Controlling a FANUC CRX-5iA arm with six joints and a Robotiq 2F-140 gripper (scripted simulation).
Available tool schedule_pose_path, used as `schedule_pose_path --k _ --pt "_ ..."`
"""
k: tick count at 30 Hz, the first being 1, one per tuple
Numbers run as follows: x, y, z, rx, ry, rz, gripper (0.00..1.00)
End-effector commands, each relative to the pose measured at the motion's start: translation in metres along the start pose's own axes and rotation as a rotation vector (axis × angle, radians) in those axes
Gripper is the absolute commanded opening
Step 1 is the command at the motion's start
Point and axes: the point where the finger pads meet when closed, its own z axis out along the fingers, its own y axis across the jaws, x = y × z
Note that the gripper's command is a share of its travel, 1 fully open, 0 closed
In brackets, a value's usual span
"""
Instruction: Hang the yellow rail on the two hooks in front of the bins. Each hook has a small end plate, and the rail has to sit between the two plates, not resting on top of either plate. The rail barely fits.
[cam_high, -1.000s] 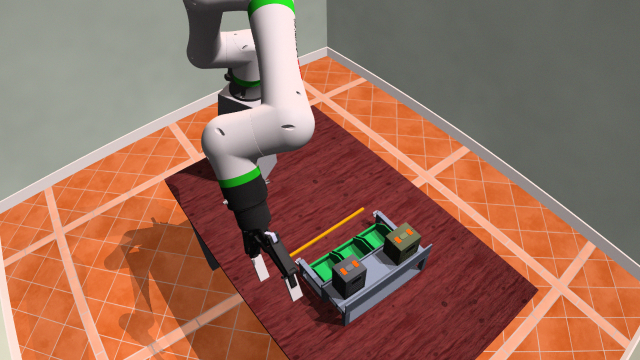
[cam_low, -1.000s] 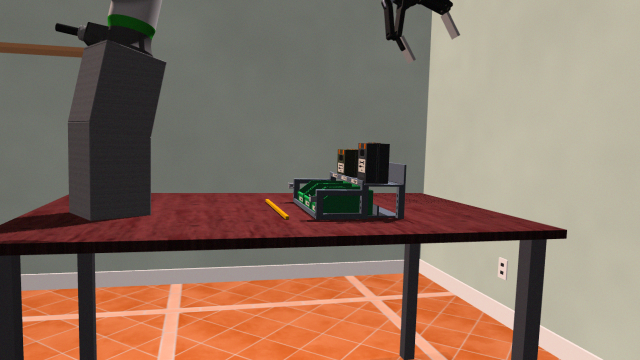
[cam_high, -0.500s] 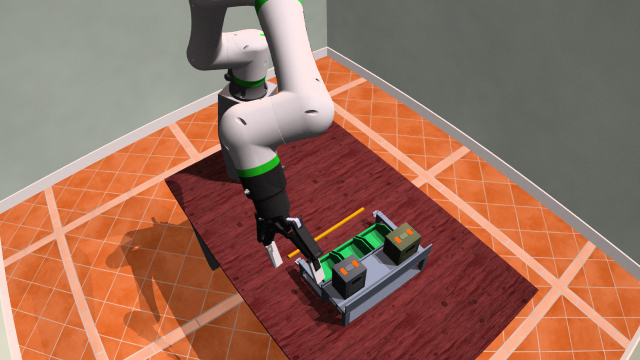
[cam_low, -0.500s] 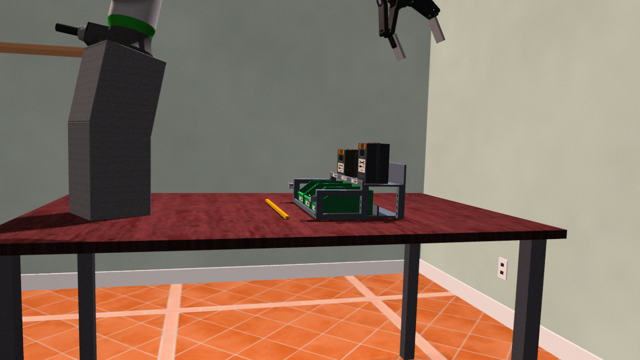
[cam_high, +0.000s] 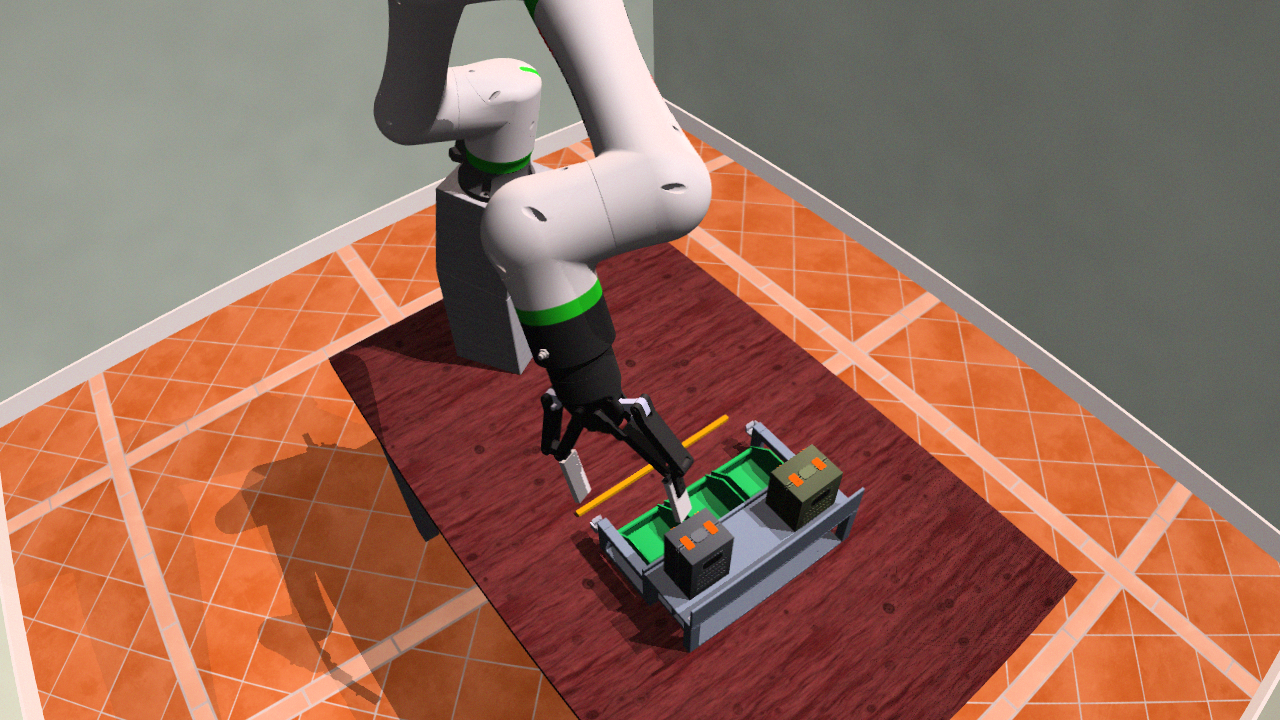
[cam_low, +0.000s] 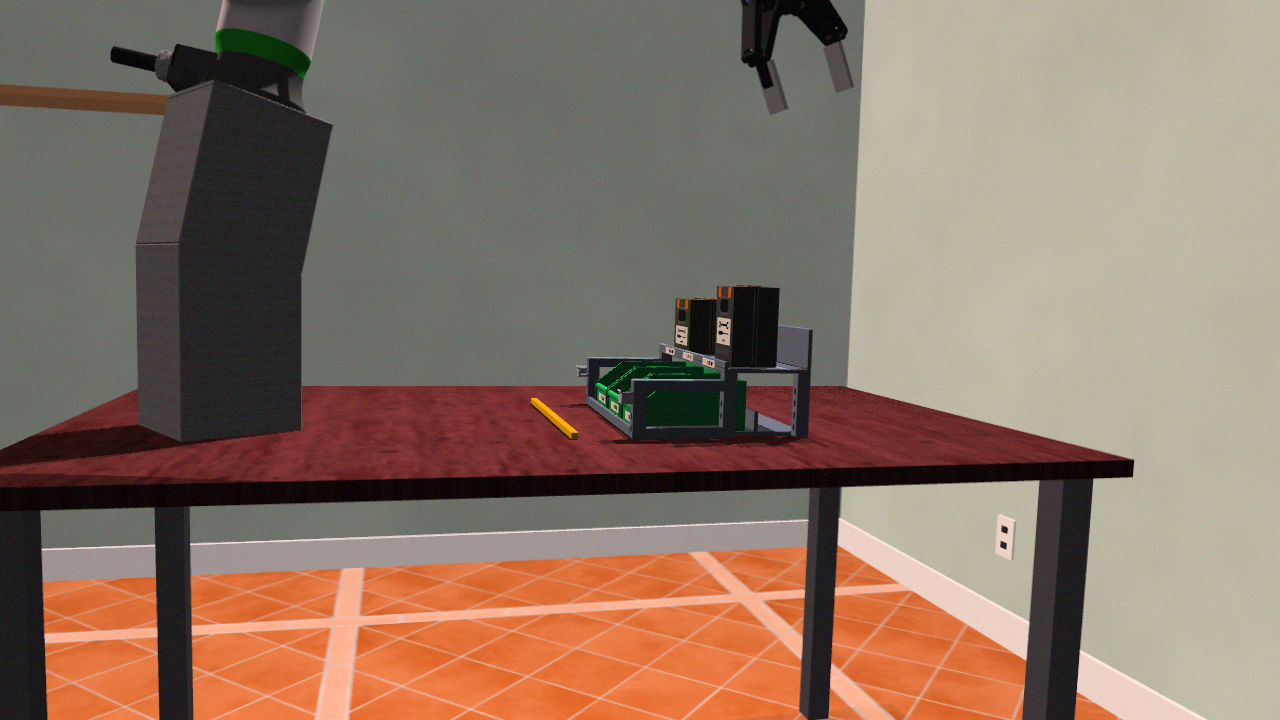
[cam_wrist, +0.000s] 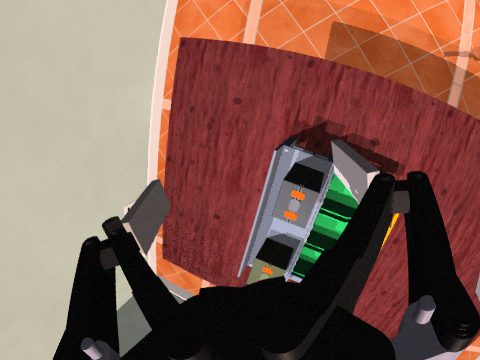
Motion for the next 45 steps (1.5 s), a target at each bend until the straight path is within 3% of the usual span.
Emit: schedule_pose_path --k 1,6,18,23,35,40,45 --pt "0.000 0.000 0.000 0.000 0.000 0.000 1.00" --pt "-0.059 -0.011 -0.020 -0.068 -0.072 -0.176 1.00" --pt "-0.059 -0.011 -0.020 -0.068 -0.072 -0.176 1.00" --pt "-0.114 -0.014 -0.045 -0.137 -0.141 -0.352 1.00" --pt "-0.114 -0.014 -0.045 -0.137 -0.141 -0.352 1.00" --pt "-0.165 -0.011 -0.076 -0.207 -0.208 -0.529 1.00" --pt "-0.165 -0.011 -0.076 -0.207 -0.208 -0.529 1.00"
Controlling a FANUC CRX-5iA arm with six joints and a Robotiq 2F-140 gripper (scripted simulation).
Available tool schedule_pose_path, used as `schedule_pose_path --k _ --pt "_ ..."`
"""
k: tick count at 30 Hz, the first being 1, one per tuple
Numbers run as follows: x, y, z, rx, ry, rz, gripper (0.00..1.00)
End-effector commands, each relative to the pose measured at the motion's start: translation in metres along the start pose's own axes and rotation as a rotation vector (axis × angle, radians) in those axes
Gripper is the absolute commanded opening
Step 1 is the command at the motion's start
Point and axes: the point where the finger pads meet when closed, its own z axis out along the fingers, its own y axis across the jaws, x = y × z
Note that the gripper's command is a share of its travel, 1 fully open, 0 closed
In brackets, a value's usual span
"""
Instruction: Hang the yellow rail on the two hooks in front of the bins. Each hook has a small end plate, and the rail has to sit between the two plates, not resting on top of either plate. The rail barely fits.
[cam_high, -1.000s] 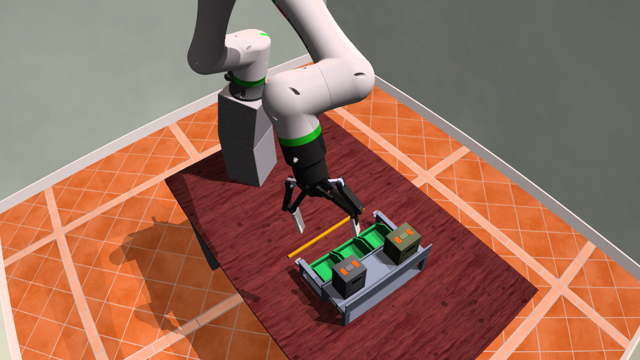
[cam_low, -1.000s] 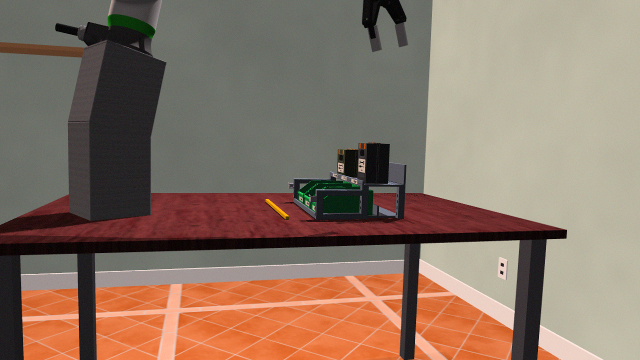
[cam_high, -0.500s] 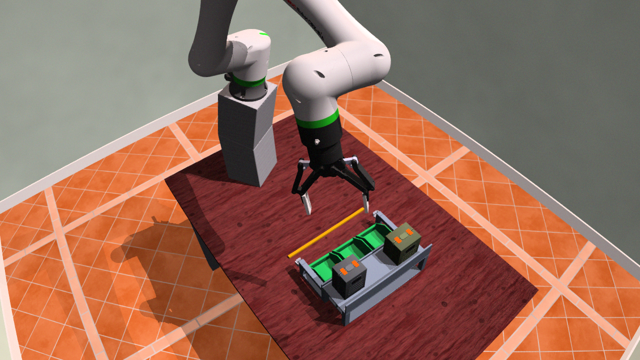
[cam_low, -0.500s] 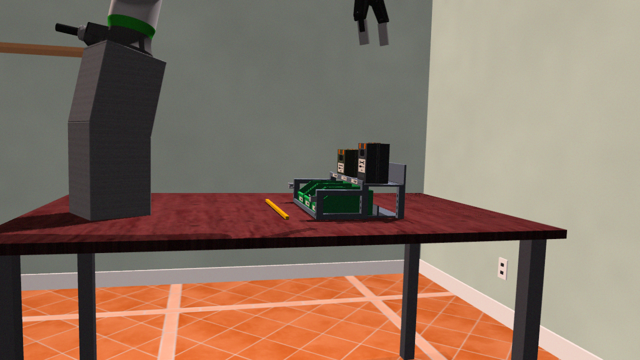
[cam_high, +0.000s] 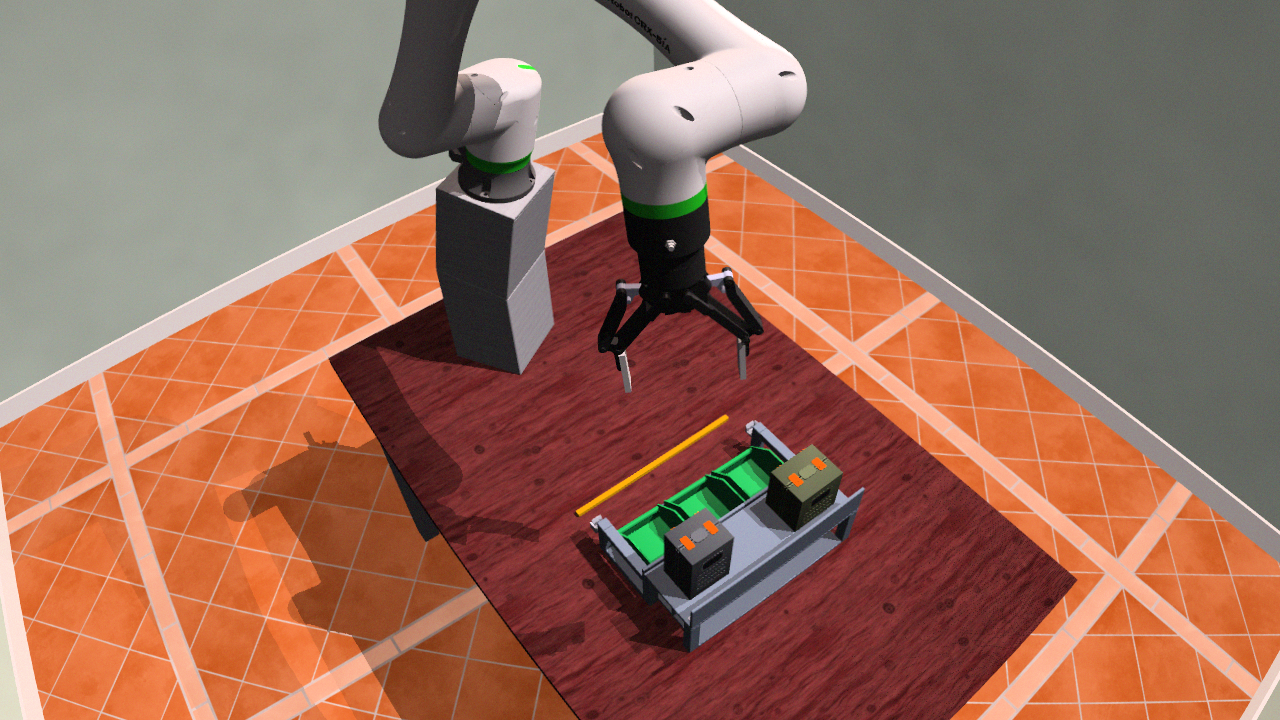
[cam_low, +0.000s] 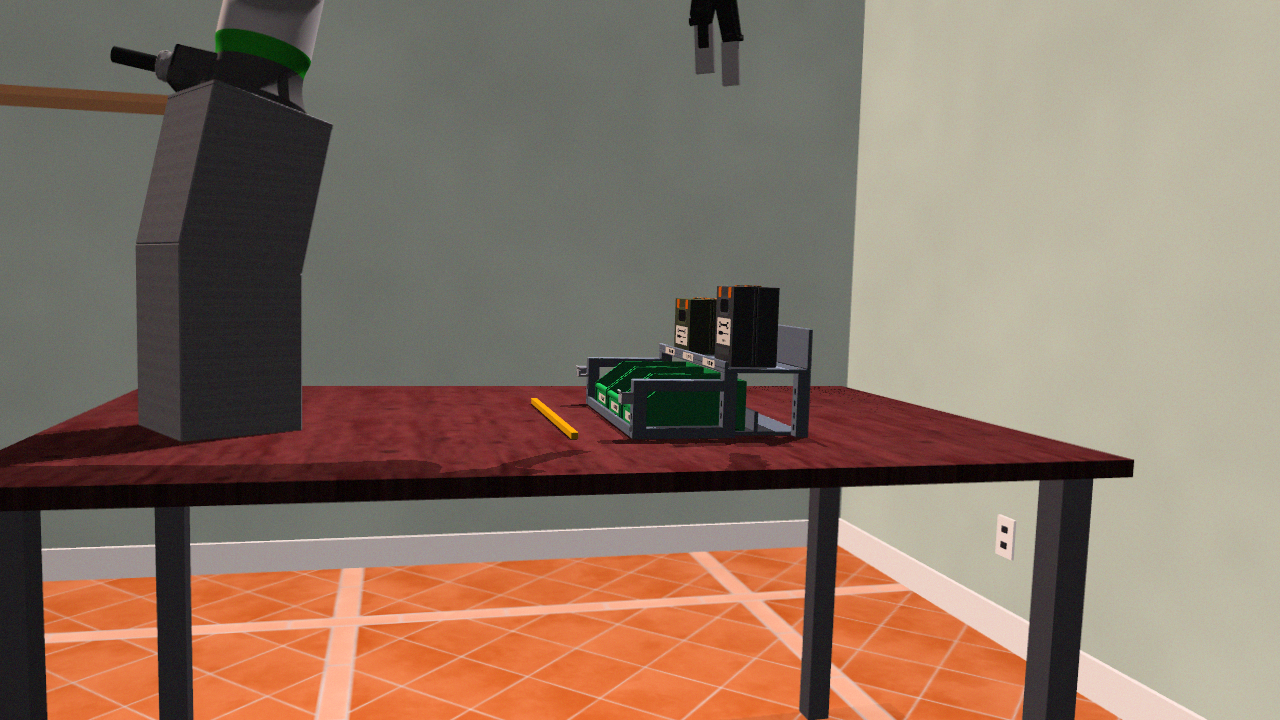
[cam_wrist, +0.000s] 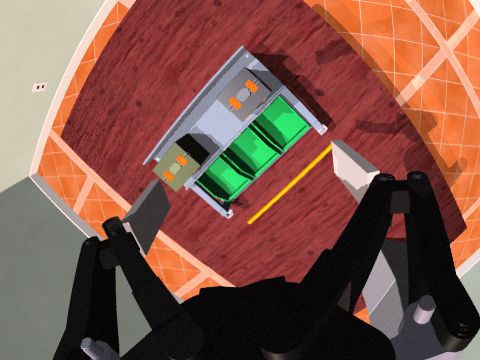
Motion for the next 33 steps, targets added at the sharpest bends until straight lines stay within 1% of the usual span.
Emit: schedule_pose_path --k 1,7,12,24,29,33 --pt "-0.001 -0.001 -0.001 -0.001 -0.001 -0.003 1.00" --pt "-0.001 -0.001 -0.001 -0.001 -0.001 -0.003 1.00" --pt "-0.052 -0.012 -0.027 -0.075 -0.067 -0.180 1.00" --pt "-0.052 -0.012 -0.027 -0.075 -0.067 -0.180 1.00" --pt "-0.101 -0.014 -0.059 -0.151 -0.133 -0.355 1.00" --pt "-0.101 -0.014 -0.059 -0.151 -0.133 -0.355 1.00"
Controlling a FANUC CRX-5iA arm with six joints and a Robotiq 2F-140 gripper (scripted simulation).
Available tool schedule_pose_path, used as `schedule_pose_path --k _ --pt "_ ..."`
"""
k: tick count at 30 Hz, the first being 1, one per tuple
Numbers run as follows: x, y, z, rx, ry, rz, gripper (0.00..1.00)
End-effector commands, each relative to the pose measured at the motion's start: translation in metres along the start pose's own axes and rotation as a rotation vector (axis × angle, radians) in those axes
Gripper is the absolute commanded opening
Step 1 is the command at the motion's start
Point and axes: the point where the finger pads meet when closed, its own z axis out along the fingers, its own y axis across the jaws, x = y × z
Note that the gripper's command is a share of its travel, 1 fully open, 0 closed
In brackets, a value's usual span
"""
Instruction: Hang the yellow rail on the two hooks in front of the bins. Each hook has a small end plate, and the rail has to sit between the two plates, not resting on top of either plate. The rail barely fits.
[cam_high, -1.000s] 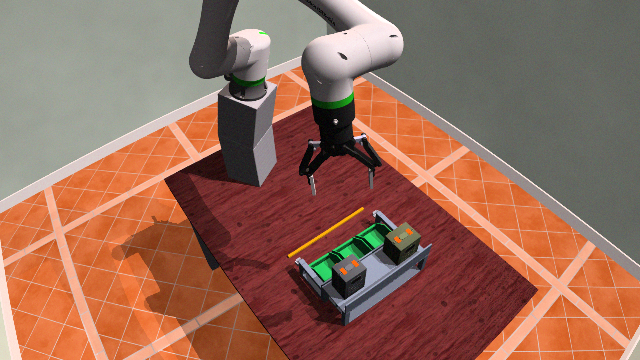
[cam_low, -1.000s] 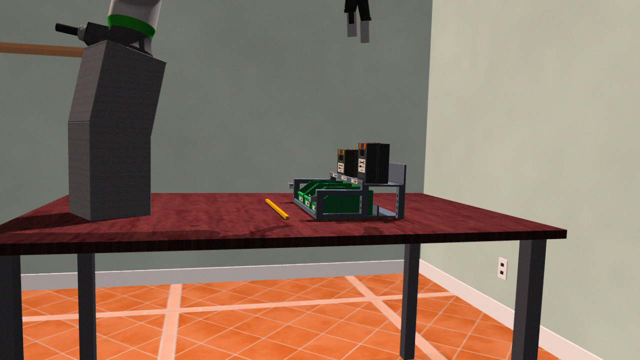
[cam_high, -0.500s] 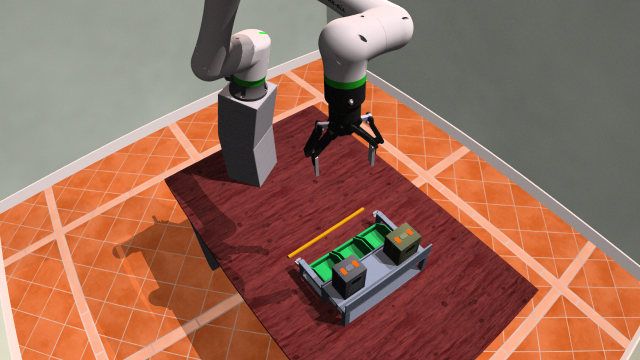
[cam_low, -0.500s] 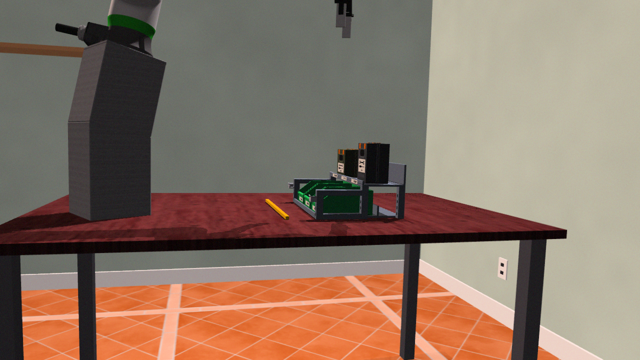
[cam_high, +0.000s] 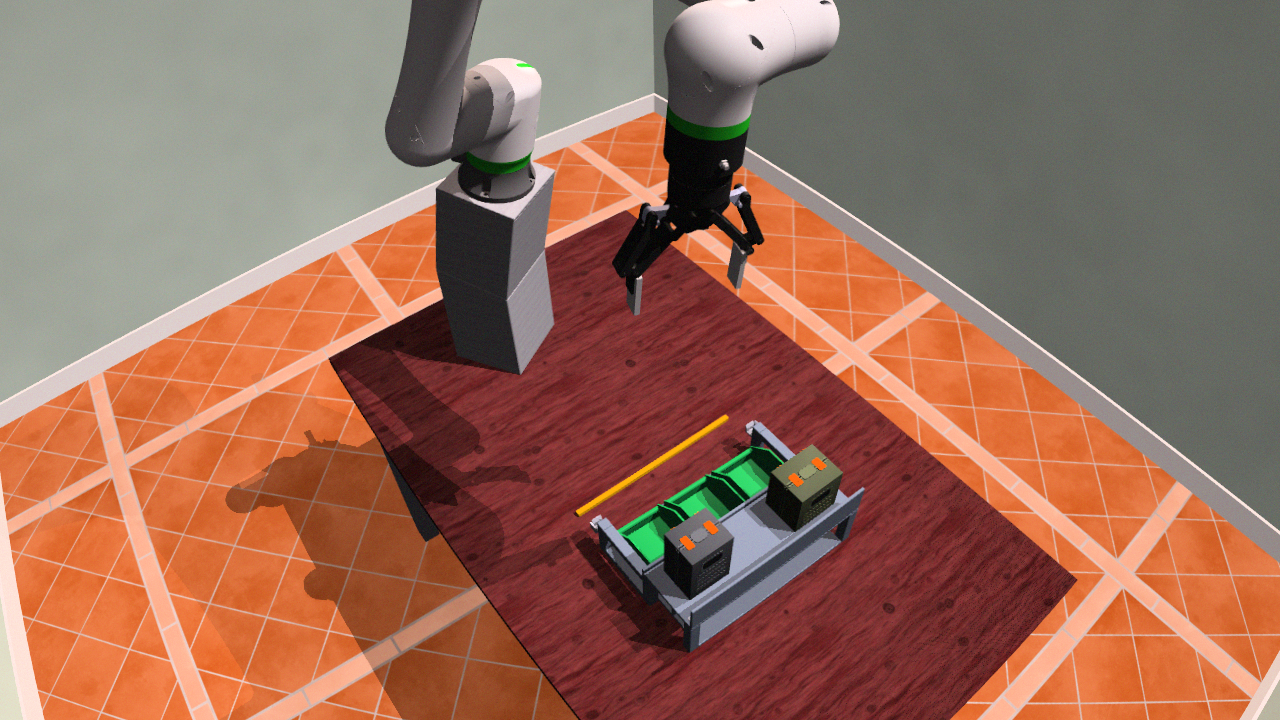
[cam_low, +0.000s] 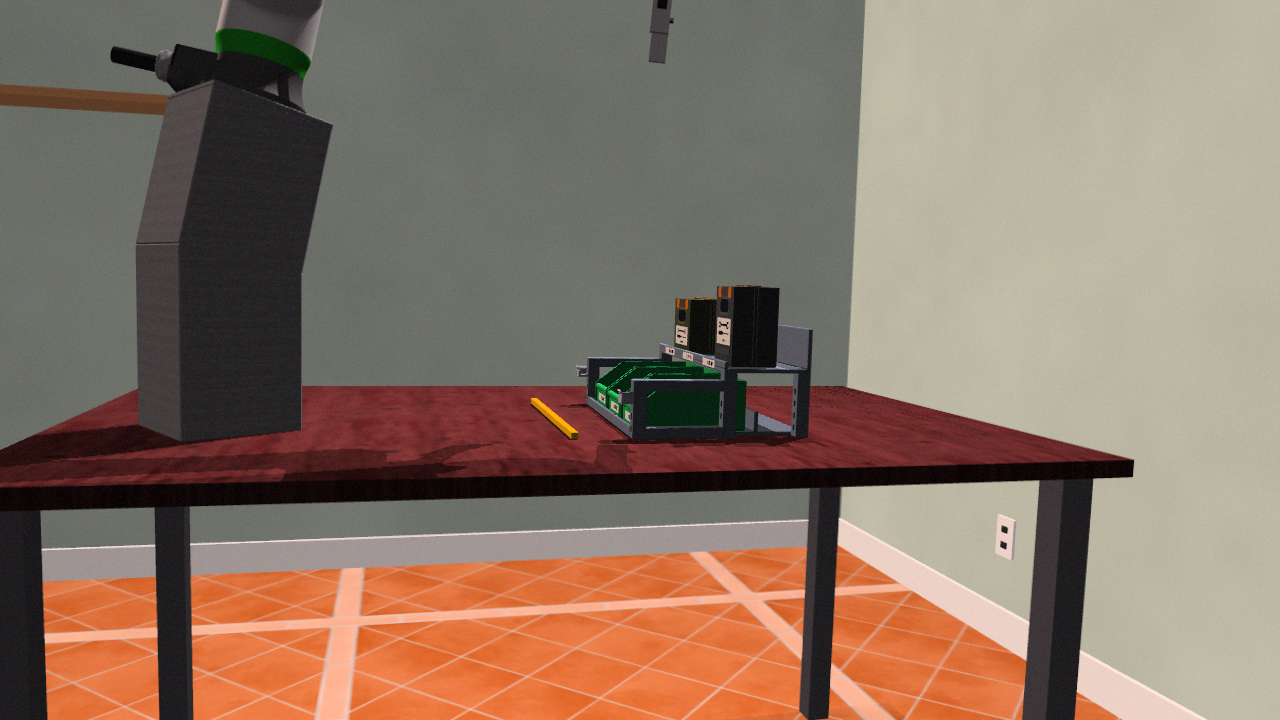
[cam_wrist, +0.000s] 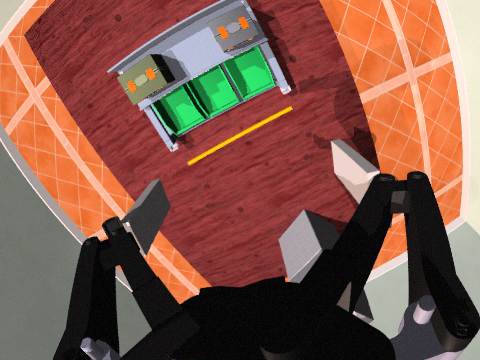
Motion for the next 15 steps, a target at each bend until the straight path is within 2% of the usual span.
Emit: schedule_pose_path --k 1,8,13,15 --pt "-0.003 -0.002 -0.002 -0.004 -0.003 -0.010 1.00" --pt "-0.003 -0.002 -0.002 -0.004 -0.003 -0.010 1.00" --pt "-0.053 -0.009 -0.032 -0.083 -0.070 -0.181 1.00" --pt "-0.053 -0.009 -0.032 -0.083 -0.070 -0.181 1.00"
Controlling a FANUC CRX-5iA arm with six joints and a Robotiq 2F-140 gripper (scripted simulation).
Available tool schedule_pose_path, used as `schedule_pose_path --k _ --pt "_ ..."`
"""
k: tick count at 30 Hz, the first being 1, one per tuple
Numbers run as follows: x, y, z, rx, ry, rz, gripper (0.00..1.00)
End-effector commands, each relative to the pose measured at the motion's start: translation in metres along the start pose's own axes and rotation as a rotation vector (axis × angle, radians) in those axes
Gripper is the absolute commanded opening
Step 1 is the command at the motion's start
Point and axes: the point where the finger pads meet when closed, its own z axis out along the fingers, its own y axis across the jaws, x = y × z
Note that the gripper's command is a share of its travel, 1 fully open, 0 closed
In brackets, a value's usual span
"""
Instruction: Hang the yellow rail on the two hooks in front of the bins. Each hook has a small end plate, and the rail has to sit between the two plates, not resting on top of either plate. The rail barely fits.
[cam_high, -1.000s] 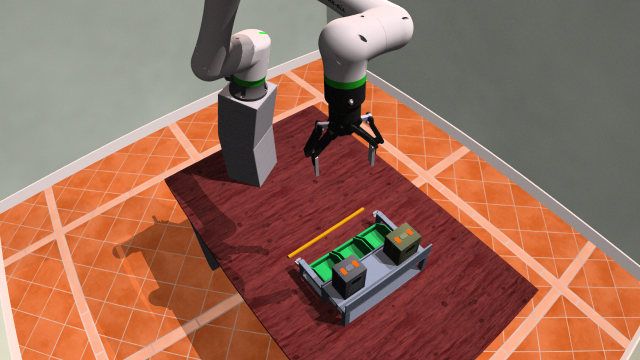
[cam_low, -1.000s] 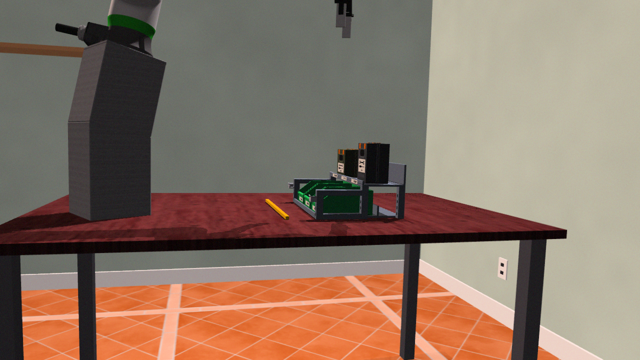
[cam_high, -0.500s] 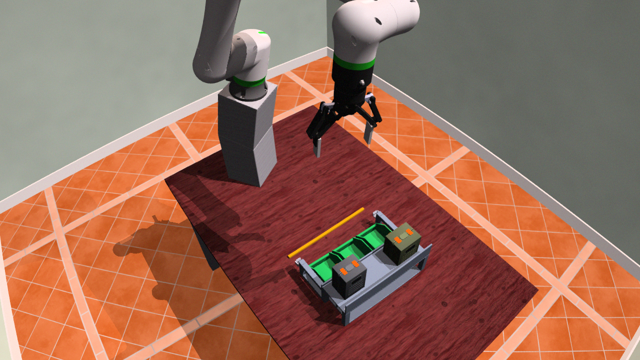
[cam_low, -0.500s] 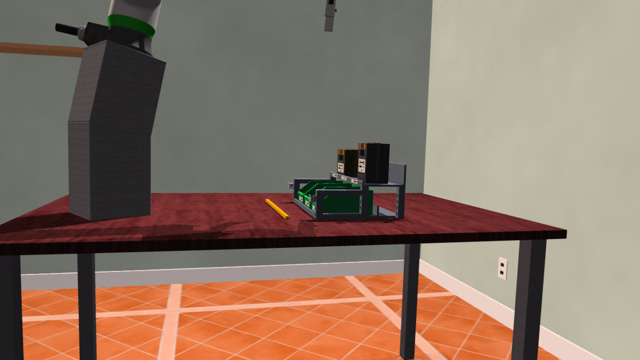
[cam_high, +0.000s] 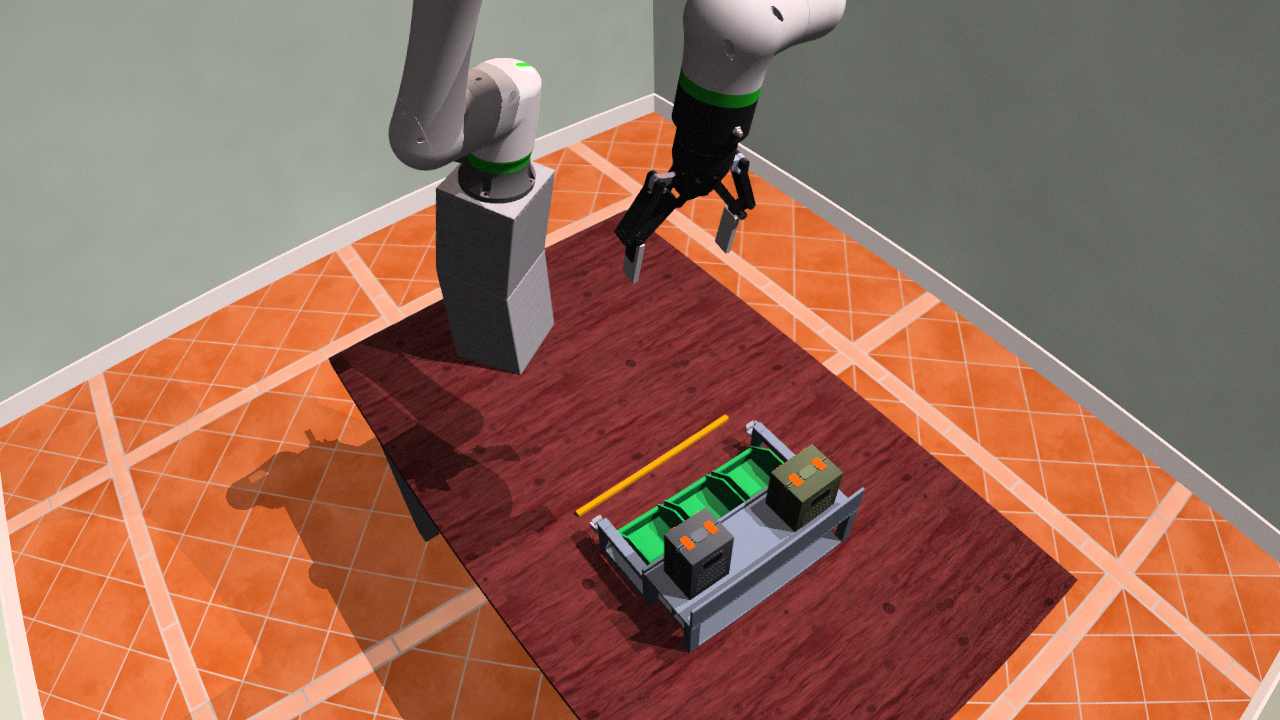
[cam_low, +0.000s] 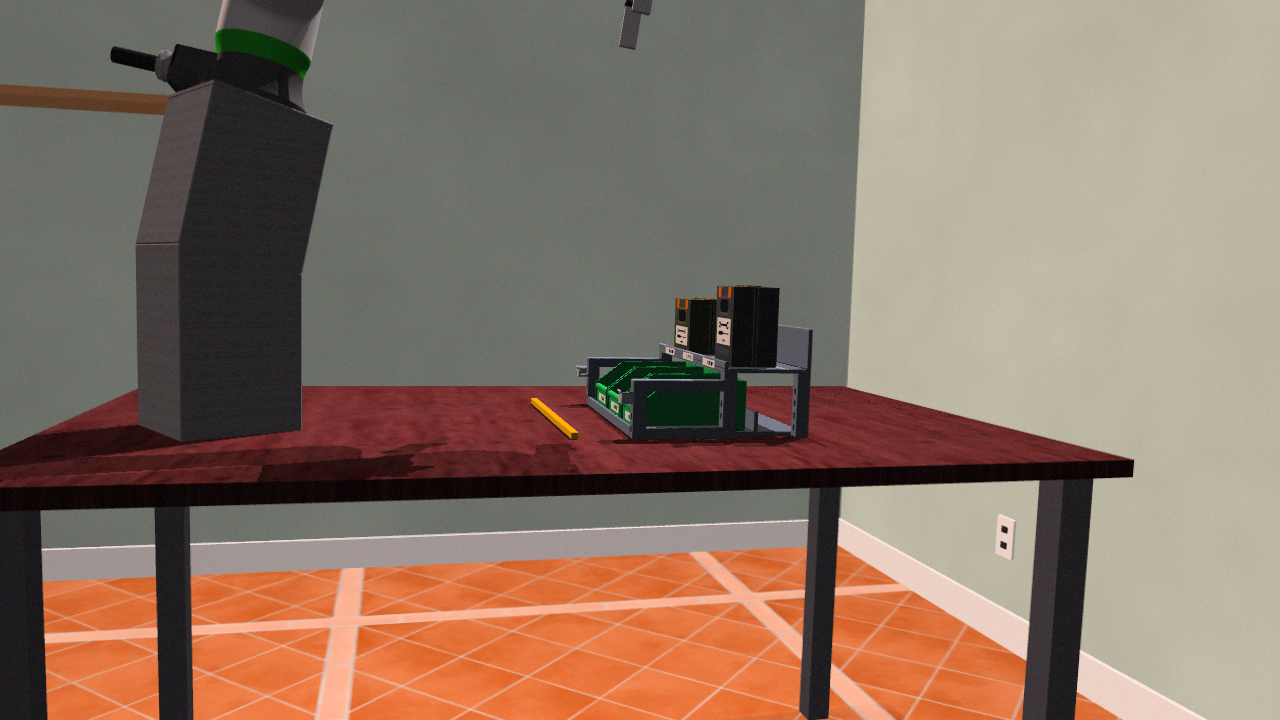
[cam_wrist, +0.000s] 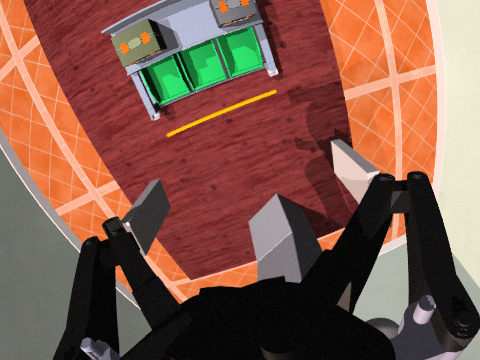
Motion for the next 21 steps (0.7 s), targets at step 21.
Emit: schedule_pose_path --k 21 --pt "-0.016 -0.011 0.042 0.007 -0.009 0.155 1.00"
